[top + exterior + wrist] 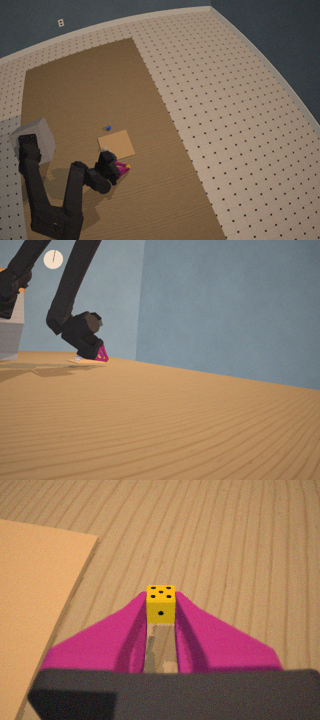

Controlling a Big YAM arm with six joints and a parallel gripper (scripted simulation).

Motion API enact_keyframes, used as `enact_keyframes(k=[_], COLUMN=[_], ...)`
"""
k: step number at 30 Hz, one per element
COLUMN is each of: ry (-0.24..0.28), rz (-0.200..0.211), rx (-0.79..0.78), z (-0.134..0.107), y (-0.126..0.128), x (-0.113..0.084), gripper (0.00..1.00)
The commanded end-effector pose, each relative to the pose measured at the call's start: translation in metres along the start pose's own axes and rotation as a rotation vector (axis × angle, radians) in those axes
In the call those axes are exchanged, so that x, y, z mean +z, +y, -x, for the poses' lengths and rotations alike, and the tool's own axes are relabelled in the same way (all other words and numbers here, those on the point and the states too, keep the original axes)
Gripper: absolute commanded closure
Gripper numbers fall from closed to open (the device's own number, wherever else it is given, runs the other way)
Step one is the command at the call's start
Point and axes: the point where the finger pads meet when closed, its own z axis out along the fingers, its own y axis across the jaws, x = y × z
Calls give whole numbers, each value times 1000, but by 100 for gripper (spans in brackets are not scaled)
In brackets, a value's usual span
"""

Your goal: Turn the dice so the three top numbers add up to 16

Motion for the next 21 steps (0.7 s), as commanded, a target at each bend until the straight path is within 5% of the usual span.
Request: enact_keyframes(k=[1, 21], ry=[0, 2], rz=[9, 9], rx=[-8, -5], z=[-4, -12], y=[6, 6], x=[1, 5], gripper=[89, 89])
